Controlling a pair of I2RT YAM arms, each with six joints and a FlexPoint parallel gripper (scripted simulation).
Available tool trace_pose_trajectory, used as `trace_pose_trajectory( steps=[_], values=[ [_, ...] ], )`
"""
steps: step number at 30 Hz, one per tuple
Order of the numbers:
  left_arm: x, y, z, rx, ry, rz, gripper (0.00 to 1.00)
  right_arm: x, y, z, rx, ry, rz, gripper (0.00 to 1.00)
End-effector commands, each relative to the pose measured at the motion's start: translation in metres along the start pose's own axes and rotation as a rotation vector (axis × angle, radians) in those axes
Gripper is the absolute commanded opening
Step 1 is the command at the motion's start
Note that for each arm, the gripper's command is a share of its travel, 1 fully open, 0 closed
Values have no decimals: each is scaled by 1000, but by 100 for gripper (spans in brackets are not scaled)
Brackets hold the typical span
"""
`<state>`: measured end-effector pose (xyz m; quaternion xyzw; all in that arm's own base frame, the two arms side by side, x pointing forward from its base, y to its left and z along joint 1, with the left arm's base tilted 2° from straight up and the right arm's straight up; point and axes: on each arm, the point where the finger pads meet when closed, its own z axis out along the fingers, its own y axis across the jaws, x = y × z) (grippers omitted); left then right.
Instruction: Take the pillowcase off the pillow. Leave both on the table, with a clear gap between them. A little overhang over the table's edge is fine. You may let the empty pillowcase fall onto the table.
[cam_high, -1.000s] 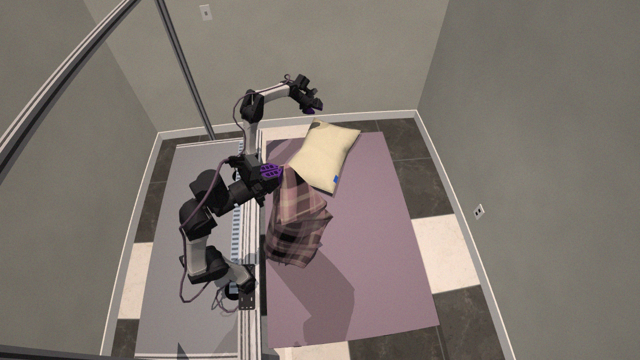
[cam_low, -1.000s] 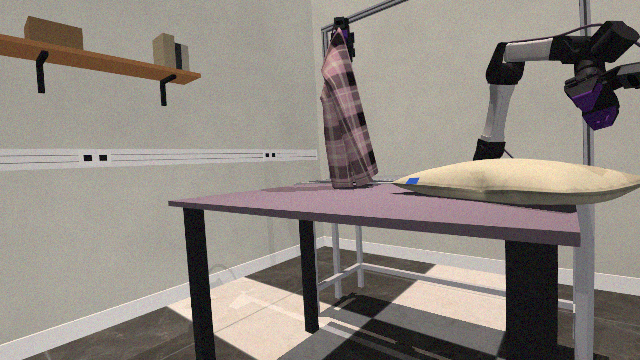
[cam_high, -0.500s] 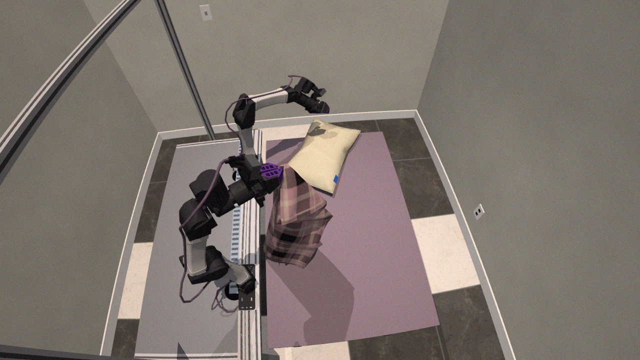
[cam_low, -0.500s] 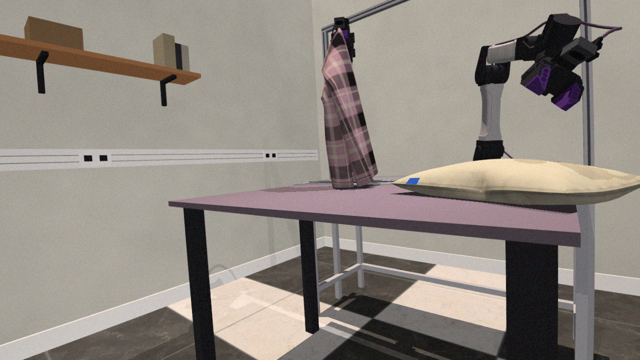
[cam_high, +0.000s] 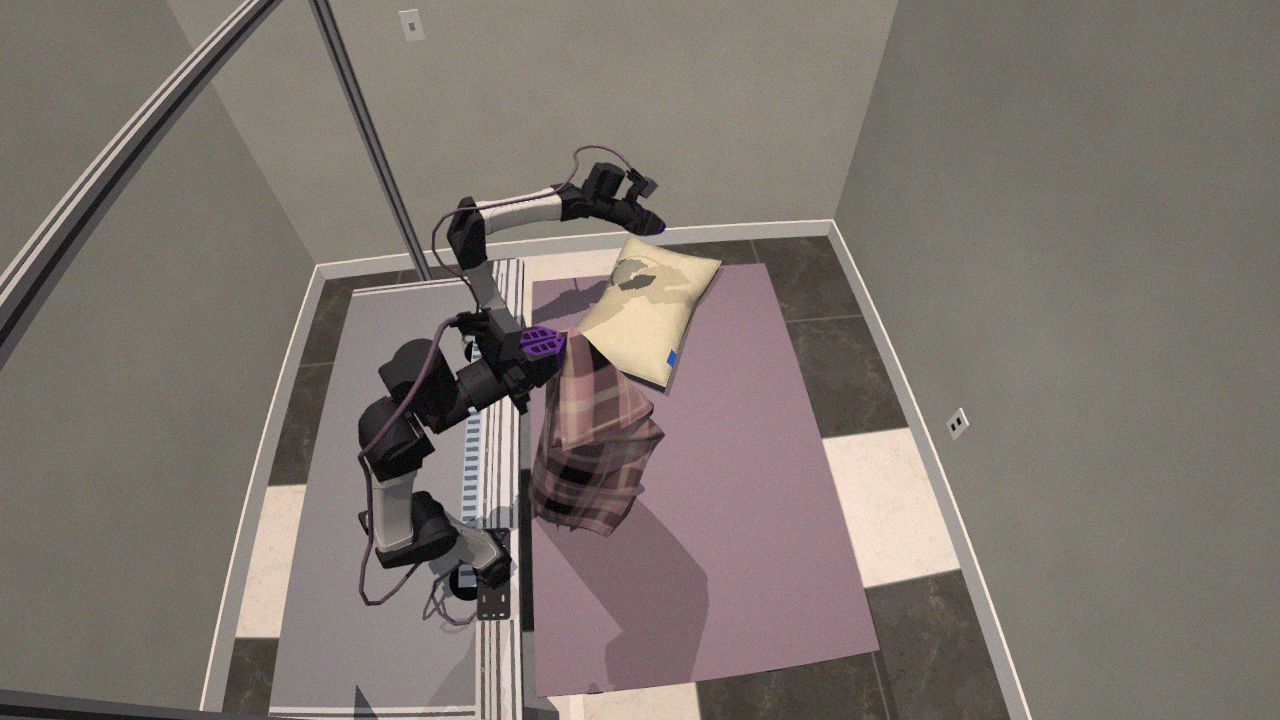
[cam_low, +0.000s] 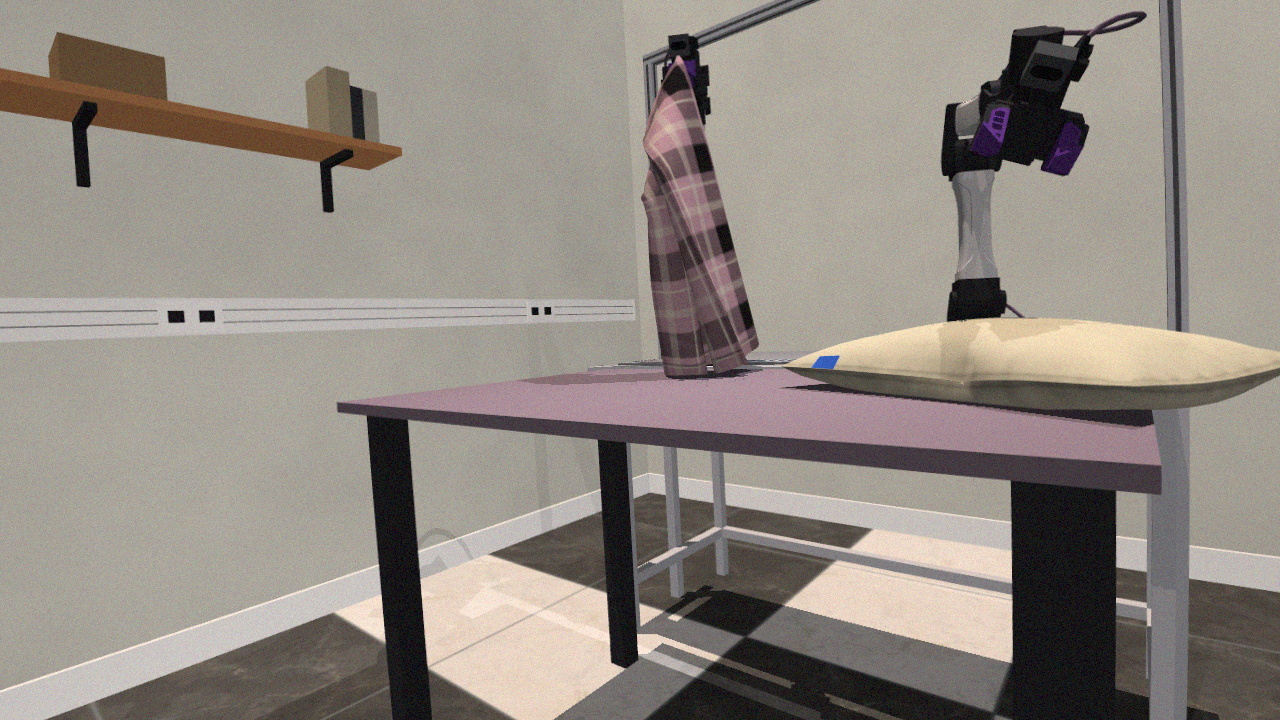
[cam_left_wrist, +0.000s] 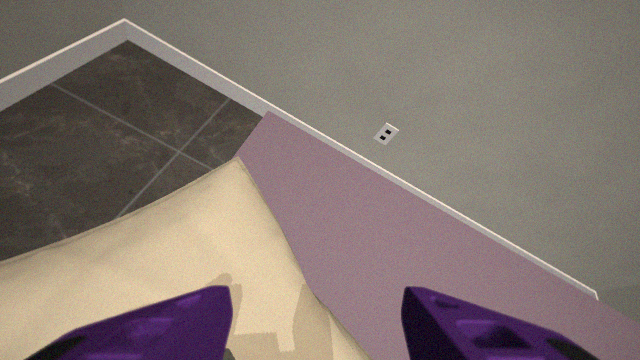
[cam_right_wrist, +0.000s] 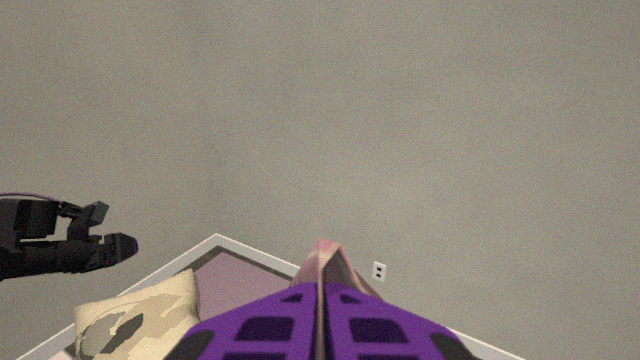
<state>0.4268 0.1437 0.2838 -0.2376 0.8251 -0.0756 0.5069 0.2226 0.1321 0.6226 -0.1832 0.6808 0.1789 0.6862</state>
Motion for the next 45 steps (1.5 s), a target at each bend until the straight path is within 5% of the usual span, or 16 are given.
trace_pose_trajectory(
  steps=[1,10,24,45],
  values=[
    [-13,-26,-18,24,-113,118,60,-7,-1,-3,5,-29,11,0],
    [-15,-66,-40,74,-217,244,60,-7,-1,-3,4,-28,7,0],
    [-16,-143,-114,192,-486,456,60,-7,-1,-3,5,-29,11,0],
    [-3,-156,-118,253,-456,451,60,-13,-24,18,84,-40,9,0]
  ],
)
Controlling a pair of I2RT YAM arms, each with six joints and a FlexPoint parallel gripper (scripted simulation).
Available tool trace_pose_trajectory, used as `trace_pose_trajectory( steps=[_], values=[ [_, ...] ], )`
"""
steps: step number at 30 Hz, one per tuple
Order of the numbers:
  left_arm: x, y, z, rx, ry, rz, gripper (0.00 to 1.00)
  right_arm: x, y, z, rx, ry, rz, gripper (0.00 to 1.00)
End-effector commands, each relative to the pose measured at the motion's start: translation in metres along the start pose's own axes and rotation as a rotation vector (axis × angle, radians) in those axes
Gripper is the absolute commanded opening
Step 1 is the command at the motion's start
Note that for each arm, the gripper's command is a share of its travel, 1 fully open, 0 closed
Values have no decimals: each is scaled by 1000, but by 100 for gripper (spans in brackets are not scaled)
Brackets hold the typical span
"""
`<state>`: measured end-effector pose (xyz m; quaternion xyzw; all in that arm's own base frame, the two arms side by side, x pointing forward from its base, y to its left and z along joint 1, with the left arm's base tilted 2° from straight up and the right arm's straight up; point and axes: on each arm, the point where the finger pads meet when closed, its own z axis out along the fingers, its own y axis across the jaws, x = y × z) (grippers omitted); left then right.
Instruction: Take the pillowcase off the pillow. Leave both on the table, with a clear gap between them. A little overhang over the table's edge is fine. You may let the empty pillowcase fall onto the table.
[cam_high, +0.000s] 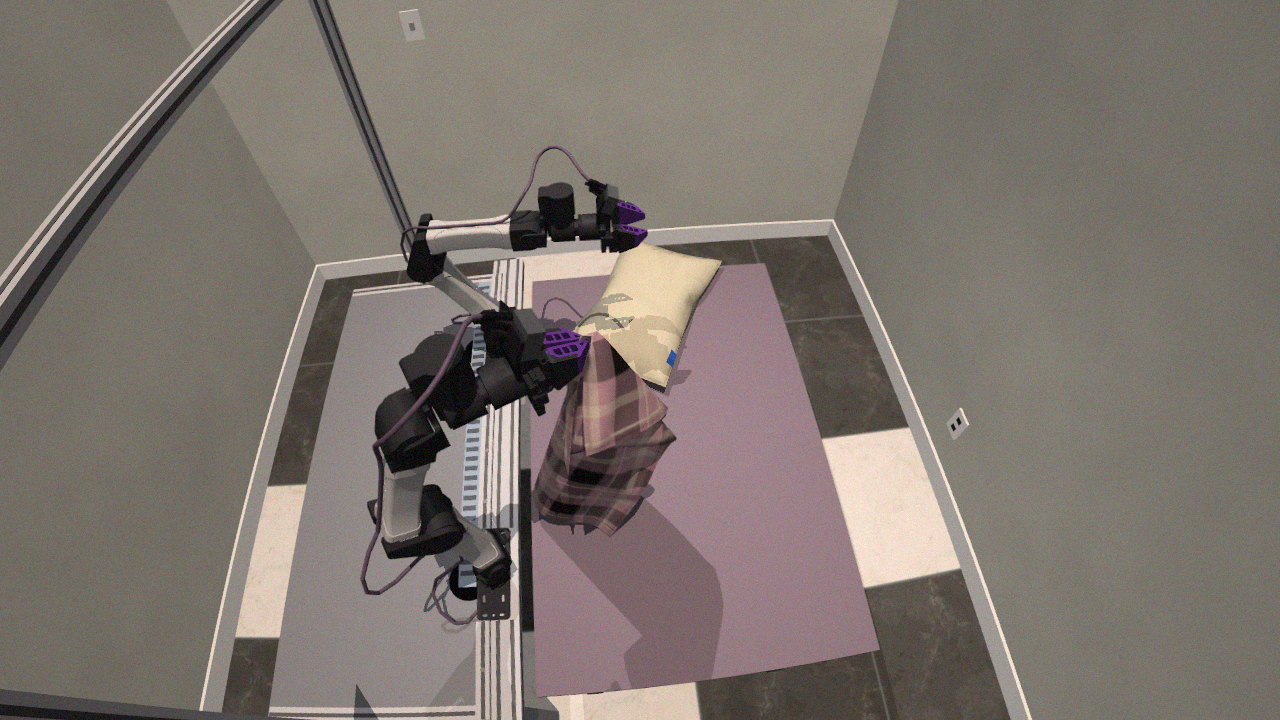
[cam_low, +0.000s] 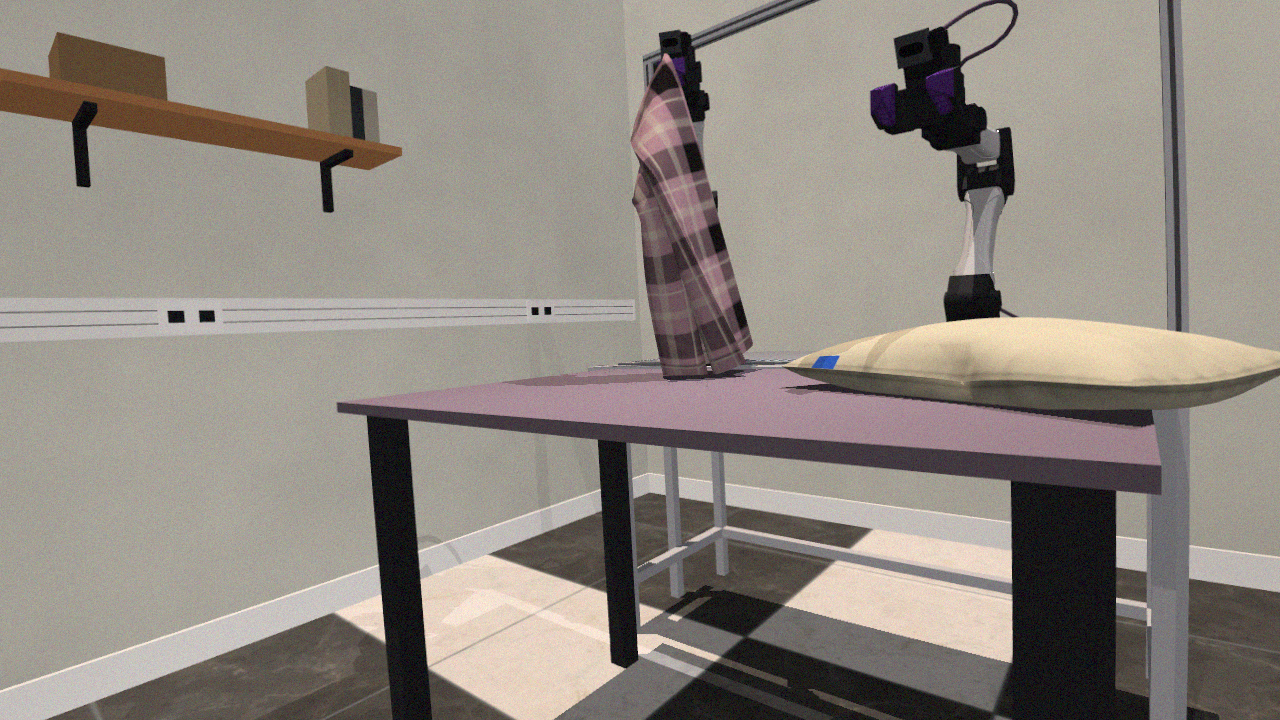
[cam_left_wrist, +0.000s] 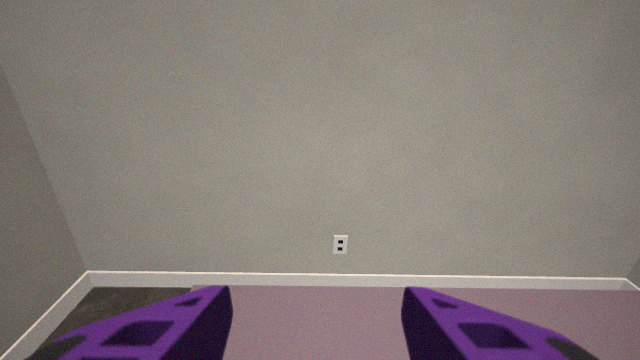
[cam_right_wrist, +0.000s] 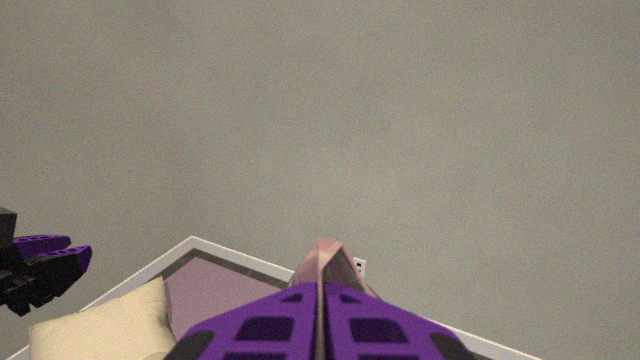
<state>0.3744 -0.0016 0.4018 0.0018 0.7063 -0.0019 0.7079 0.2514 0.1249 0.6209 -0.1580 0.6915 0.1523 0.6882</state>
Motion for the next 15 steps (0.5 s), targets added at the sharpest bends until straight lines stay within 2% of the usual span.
trace_pose_trajectory(
  steps=[1,15],
  values=[
    [3,-3,0,14,1,-5,60,-15,-6,-1,18,-52,10,0],
    [3,-3,0,14,1,-5,60,-15,-41,27,128,-52,9,0]
  ],
)
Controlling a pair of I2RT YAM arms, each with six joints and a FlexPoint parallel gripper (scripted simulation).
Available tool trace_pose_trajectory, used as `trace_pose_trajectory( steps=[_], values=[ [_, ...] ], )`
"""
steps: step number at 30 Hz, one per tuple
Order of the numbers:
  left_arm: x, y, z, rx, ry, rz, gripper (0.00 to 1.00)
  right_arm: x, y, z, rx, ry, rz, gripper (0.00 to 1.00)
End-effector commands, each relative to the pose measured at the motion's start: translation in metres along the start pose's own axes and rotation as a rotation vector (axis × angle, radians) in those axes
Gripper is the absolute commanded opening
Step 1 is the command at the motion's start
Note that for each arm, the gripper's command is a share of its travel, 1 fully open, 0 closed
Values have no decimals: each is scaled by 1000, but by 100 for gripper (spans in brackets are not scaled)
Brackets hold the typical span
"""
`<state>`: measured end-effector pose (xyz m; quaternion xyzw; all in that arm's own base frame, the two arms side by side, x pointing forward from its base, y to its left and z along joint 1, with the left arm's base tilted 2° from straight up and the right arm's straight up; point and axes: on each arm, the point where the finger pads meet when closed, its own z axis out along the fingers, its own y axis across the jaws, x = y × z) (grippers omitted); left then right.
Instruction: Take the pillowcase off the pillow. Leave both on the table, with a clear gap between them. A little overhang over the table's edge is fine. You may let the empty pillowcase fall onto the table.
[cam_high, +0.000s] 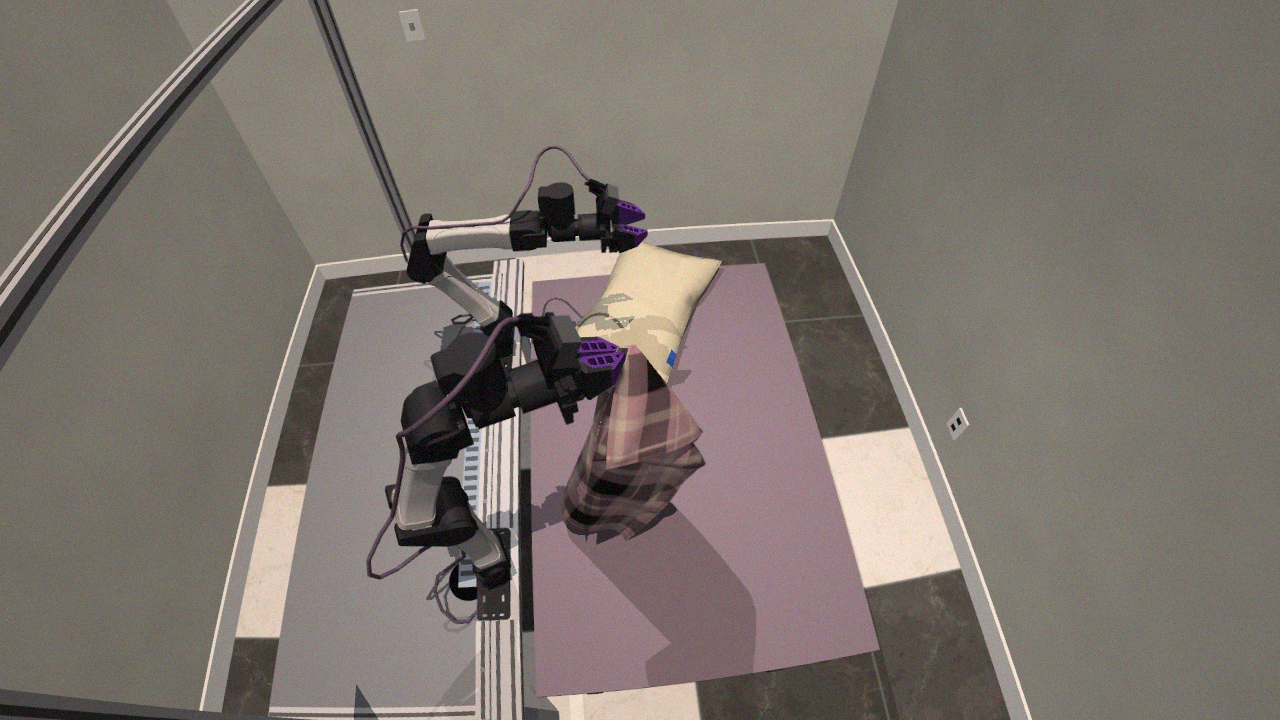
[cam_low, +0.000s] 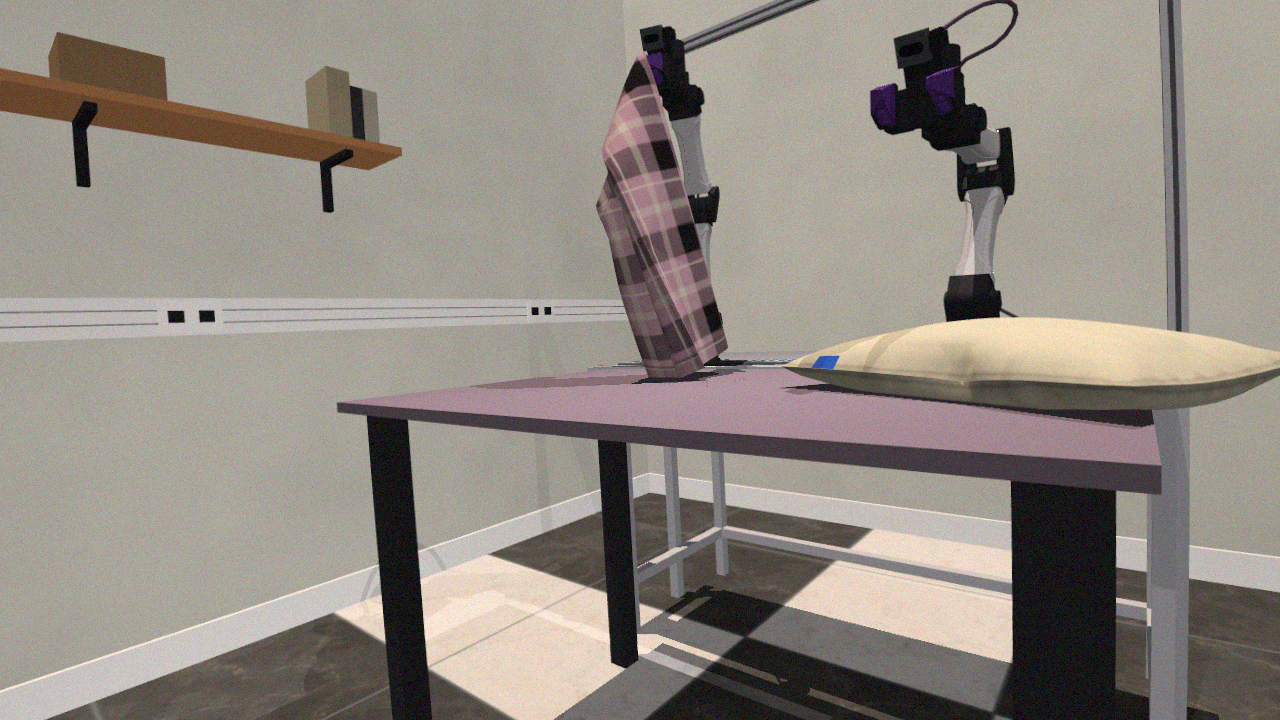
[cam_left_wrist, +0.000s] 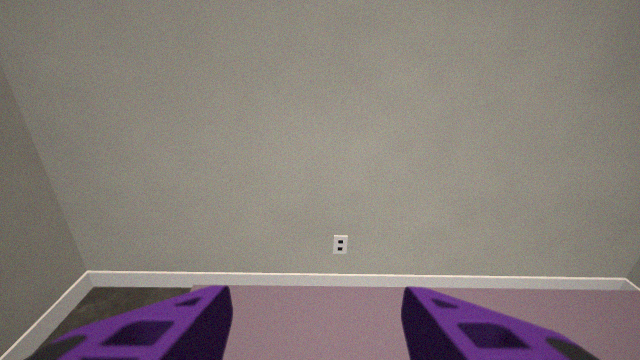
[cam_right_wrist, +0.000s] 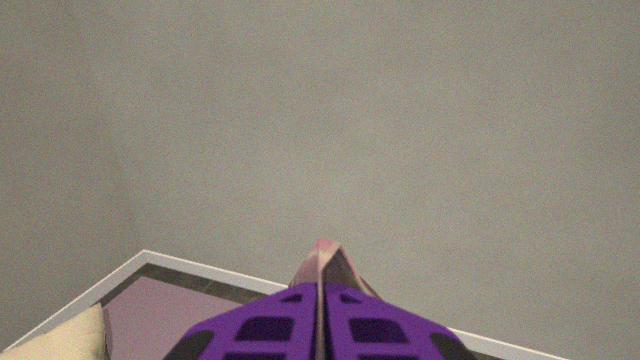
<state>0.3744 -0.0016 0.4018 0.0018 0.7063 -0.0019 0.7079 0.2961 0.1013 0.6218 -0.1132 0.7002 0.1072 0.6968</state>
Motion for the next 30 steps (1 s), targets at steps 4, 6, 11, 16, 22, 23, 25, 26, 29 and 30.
trace_pose_trajectory(
  steps=[4,6,11,16,22,23,25,26,29,30],
  values=[
    [3,-3,0,14,1,-5,60,-14,-12,5,32,-51,4,0],
    [3,-3,0,14,1,-5,60,-12,-17,10,49,-44,4,0],
    [3,-3,0,14,1,-5,60,-12,-32,21,88,-46,8,0],
    [3,-3,0,14,1,-5,60,-6,-35,24,98,-26,9,0],
    [3,-3,0,14,1,-5,60,-5,-33,26,97,-19,3,0],
    [3,-3,0,14,1,-5,60,-5,-33,26,99,-19,3,0],
    [3,-3,0,14,1,-5,60,-6,-33,25,98,-22,4,0],
    [3,-3,0,14,1,-5,60,-5,-33,25,98,-22,4,0],
    [3,-3,0,14,1,-5,60,-6,-33,24,98,-25,5,0],
    [3,-3,0,14,1,-5,60,-11,-39,27,116,-49,4,0]
  ],
)
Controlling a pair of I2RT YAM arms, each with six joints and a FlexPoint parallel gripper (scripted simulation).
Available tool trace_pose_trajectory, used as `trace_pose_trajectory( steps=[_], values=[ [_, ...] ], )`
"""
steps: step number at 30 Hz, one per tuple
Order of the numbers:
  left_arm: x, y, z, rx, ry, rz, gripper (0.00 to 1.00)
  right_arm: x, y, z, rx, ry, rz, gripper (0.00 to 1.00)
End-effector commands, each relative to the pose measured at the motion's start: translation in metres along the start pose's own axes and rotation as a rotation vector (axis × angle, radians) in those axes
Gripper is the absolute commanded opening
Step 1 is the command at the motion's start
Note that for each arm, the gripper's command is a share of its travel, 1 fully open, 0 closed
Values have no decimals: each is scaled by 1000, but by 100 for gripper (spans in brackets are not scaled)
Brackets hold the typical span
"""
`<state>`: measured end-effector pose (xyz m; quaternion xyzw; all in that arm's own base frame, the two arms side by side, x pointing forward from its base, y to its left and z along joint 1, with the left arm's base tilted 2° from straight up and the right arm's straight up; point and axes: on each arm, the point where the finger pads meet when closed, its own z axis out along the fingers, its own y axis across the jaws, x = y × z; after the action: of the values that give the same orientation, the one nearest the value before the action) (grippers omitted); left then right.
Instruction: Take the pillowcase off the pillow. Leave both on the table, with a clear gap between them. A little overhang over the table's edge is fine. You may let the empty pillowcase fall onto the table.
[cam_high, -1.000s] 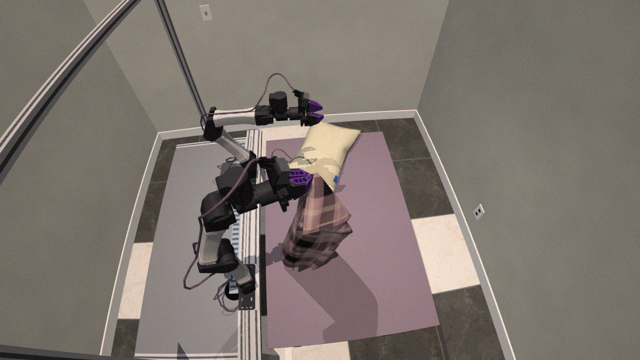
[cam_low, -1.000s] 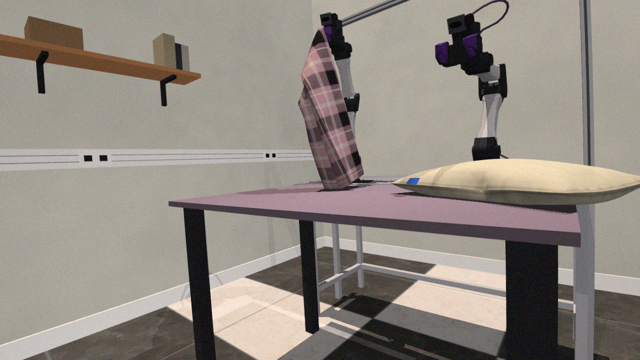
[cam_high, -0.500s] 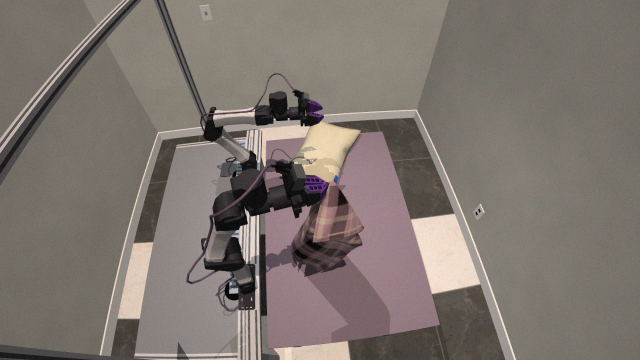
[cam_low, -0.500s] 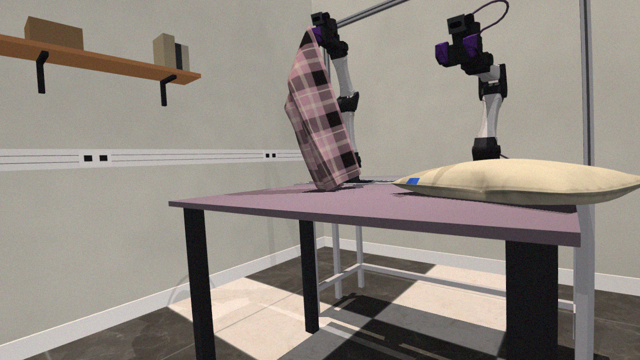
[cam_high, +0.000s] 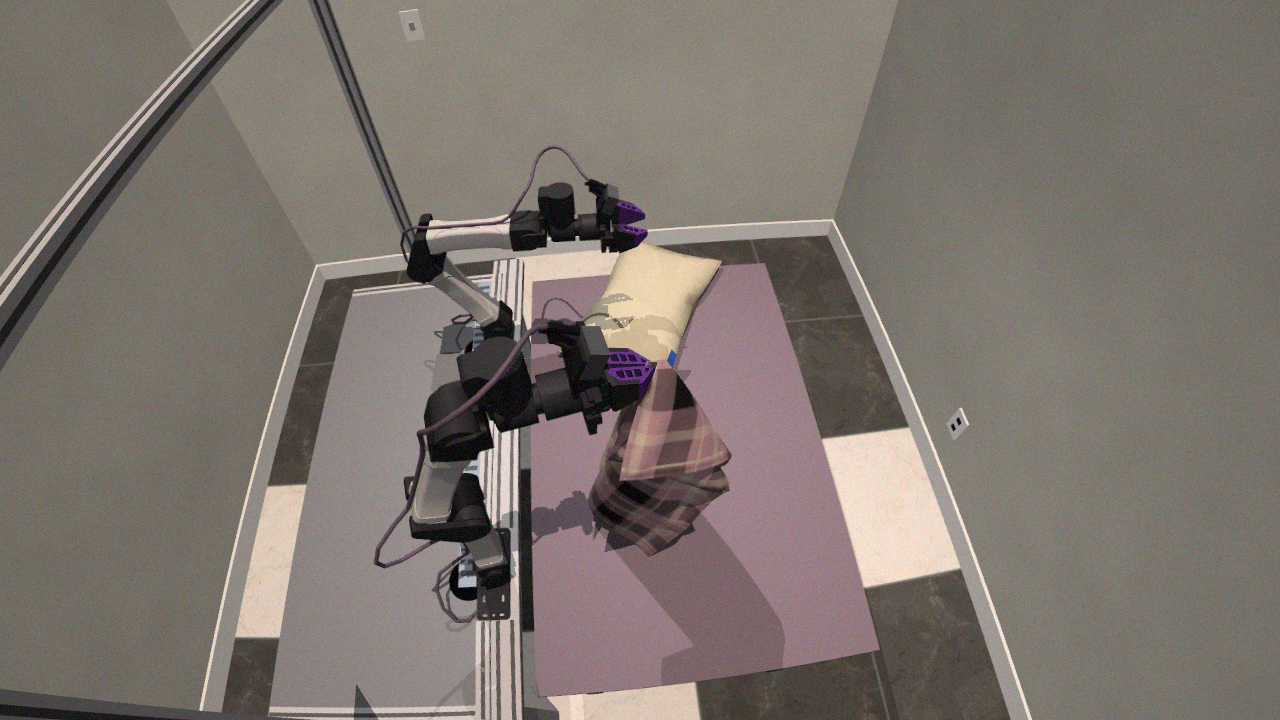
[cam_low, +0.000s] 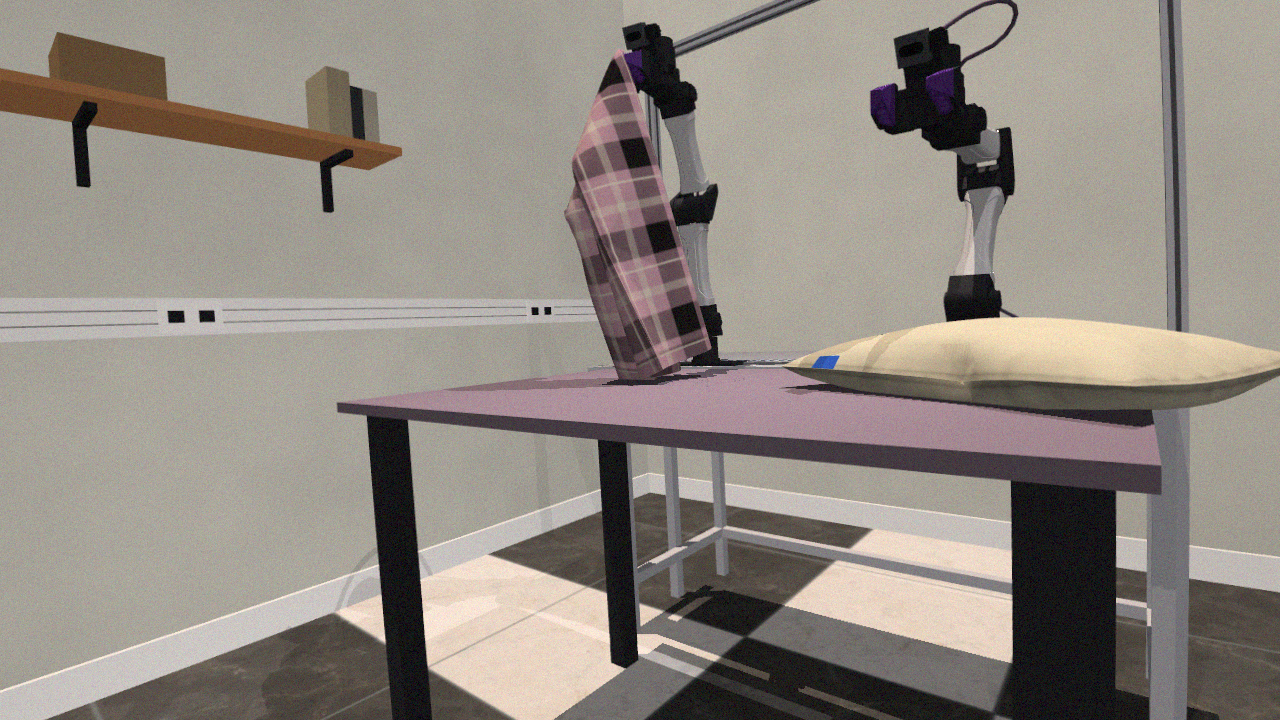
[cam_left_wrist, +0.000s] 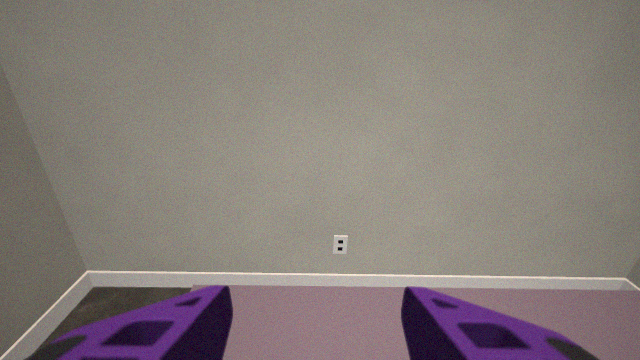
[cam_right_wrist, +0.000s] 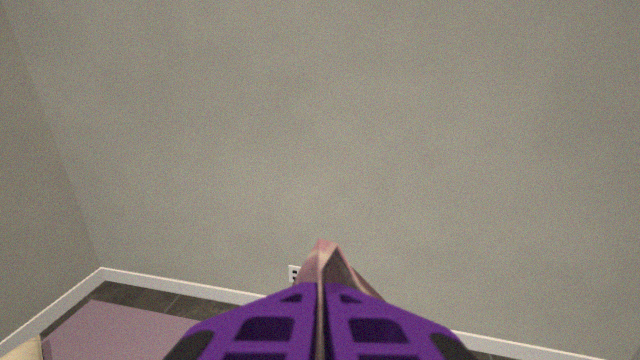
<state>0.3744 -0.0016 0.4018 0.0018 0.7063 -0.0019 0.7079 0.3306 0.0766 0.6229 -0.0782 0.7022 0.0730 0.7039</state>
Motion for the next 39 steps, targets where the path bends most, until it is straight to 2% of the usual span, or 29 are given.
trace_pose_trajectory(
  steps=[1,2,4,5,10,21,34,39],
  values=[
    [3,-3,0,14,1,-5,60,-14,-4,2,13,-58,5,0],
    [3,-3,0,14,1,-5,60,-7,-4,13,11,-39,4,0],
    [3,-3,0,14,1,-5,60,-7,-4,13,11,-39,4,0],
    [3,-3,0,14,1,-5,60,-20,-5,-2,14,-85,3,0],
    [3,-3,0,14,1,-5,60,-34,-9,5,24,-160,-3,0],
    [3,-3,0,14,1,-5,60,-33,-15,18,39,-180,-8,0],
    [3,-3,0,14,1,-5,60,-38,-31,43,78,-286,-15,0],
    [3,-3,0,14,1,-5,60,-49,-36,42,88,-376,-14,0]
  ],
)
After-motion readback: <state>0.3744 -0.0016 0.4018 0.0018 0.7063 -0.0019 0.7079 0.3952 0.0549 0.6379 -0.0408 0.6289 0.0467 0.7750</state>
